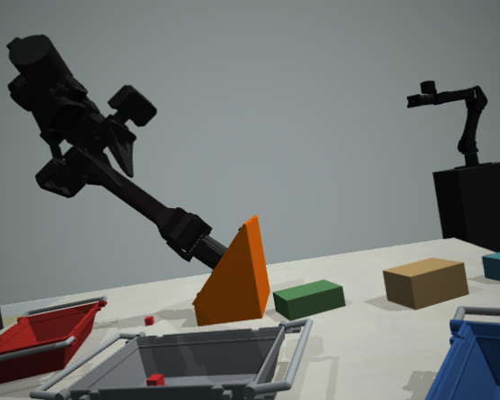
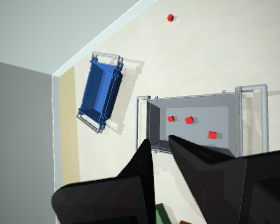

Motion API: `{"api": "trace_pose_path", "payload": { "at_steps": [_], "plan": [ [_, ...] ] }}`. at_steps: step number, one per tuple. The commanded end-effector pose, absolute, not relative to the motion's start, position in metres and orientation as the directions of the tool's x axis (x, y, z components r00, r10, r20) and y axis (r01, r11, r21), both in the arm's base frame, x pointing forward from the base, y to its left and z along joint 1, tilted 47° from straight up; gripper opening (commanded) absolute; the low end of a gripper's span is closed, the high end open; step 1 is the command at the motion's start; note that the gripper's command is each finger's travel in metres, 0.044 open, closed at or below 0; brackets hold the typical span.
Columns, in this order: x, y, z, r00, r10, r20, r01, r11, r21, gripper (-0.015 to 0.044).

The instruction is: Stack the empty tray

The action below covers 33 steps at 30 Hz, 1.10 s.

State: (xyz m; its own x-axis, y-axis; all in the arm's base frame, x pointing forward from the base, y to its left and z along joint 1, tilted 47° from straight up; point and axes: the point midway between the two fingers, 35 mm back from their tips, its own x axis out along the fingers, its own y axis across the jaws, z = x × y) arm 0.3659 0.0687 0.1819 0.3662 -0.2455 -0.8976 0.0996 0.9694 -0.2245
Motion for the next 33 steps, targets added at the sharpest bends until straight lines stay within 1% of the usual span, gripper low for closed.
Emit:
{"api": "trace_pose_path", "payload": {
  "at_steps": [1, 7, 10, 12, 20, 33],
  "plan": [
    [0.376, 0.01, 0.163, 0.272, -0.406, -0.872, 0.177, 0.912, -0.37, 0.0087],
    [0.373, -0.082, 0.139, 0.068, -0.619, -0.782, 0.255, 0.769, -0.586, 0.0087],
    [0.365, -0.126, 0.131, -0.046, -0.699, -0.713, 0.265, 0.68, -0.683, 0.0087],
    [0.36, -0.143, 0.127, -0.093, -0.726, -0.682, 0.26, 0.643, -0.72, 0.0087],
    [0.36, -0.15, 0.122, -0.098, -0.729, -0.678, 0.259, 0.639, -0.724, 0.0087],
    [0.354, -0.189, 0.087, -0.099, -0.731, -0.676, 0.259, 0.637, -0.726, 0.0087]
  ]
}}
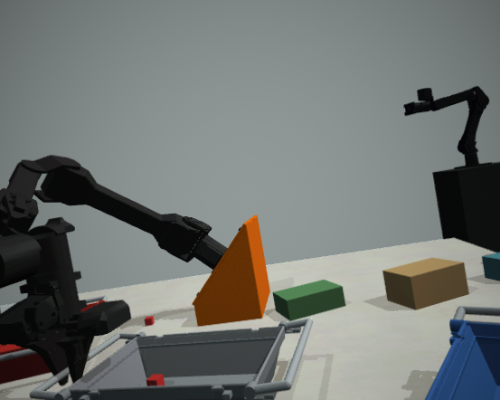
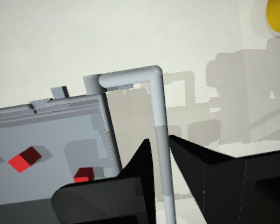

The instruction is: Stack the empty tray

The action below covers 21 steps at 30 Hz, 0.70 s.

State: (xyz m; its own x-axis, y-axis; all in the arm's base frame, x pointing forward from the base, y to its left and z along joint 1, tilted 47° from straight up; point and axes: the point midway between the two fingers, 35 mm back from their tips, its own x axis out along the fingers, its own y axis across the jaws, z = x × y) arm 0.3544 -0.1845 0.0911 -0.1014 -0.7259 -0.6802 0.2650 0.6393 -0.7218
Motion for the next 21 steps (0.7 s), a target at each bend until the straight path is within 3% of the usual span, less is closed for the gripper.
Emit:
{"api": "trace_pose_path", "payload": {
  "at_steps": [1, 21],
  "plan": [
    [0.354, -0.189, 0.087, -0.099, -0.731, -0.676, 0.259, 0.637, -0.726, 0.0087],
    [0.367, -0.139, 0.083, -0.098, -0.729, -0.678, 0.259, 0.639, -0.724, 0.0087]
  ]
}}
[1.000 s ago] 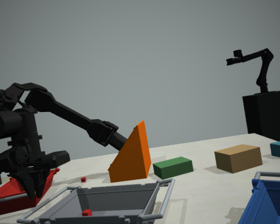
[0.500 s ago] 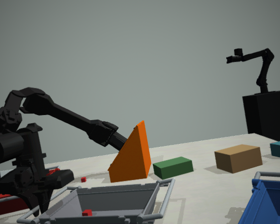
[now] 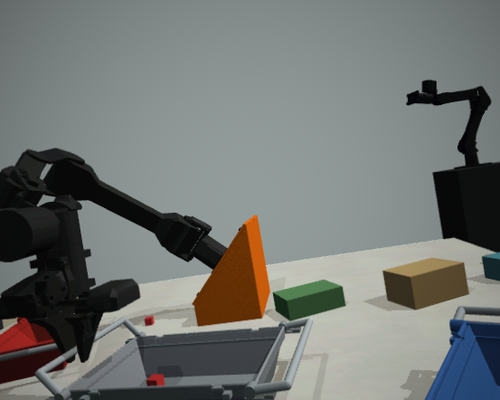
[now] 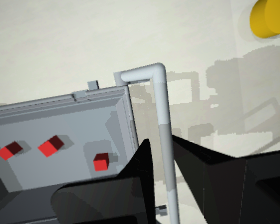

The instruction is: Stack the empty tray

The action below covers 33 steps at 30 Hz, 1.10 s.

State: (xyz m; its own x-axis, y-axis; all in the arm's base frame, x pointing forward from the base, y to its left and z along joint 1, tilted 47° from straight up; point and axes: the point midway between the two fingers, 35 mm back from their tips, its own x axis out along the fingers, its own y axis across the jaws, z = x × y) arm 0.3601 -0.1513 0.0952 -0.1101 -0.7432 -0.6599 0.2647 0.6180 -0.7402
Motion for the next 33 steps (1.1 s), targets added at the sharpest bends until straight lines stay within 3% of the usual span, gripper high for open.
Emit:
{"api": "trace_pose_path", "payload": {
  "at_steps": [1, 13, 33],
  "plan": [
    [0.367, -0.138, 0.082, -0.098, -0.729, -0.678, 0.259, 0.639, -0.724, 0.0087],
    [0.375, -0.13, 0.041, -0.098, -0.728, -0.678, 0.259, 0.639, -0.724, 0.0087],
    [0.376, -0.106, 0.067, -0.106, -0.724, -0.681, 0.253, 0.643, -0.723, 0.0087]
  ]
}}
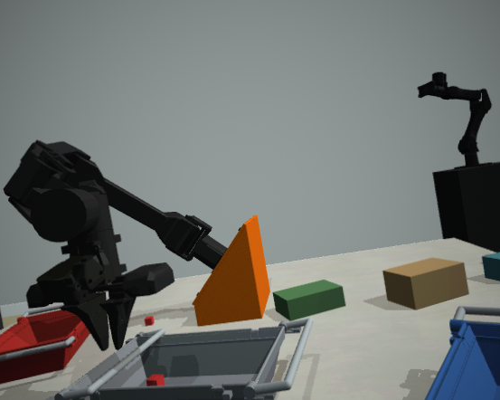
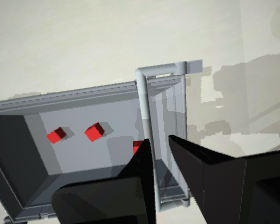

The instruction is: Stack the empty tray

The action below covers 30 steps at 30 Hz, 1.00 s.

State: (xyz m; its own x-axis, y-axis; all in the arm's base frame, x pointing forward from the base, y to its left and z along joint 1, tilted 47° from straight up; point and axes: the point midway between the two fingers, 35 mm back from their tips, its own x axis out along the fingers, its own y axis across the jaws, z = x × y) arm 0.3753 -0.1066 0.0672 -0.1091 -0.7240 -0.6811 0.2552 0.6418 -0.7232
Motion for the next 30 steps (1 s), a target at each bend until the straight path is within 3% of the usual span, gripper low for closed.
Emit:
{"api": "trace_pose_path", "payload": {
  "at_steps": [1, 20, 30],
  "plan": [
    [0.376, -0.106, 0.067, -0.106, -0.724, -0.681, 0.253, 0.643, -0.723, 0.0087],
    [0.376, -0.105, 0.068, -0.106, -0.724, -0.682, 0.252, 0.644, -0.723, 0.0087],
    [0.383, -0.042, 0.126, -0.112, -0.726, -0.678, 0.234, 0.644, -0.728, 0.0087]
  ]
}}
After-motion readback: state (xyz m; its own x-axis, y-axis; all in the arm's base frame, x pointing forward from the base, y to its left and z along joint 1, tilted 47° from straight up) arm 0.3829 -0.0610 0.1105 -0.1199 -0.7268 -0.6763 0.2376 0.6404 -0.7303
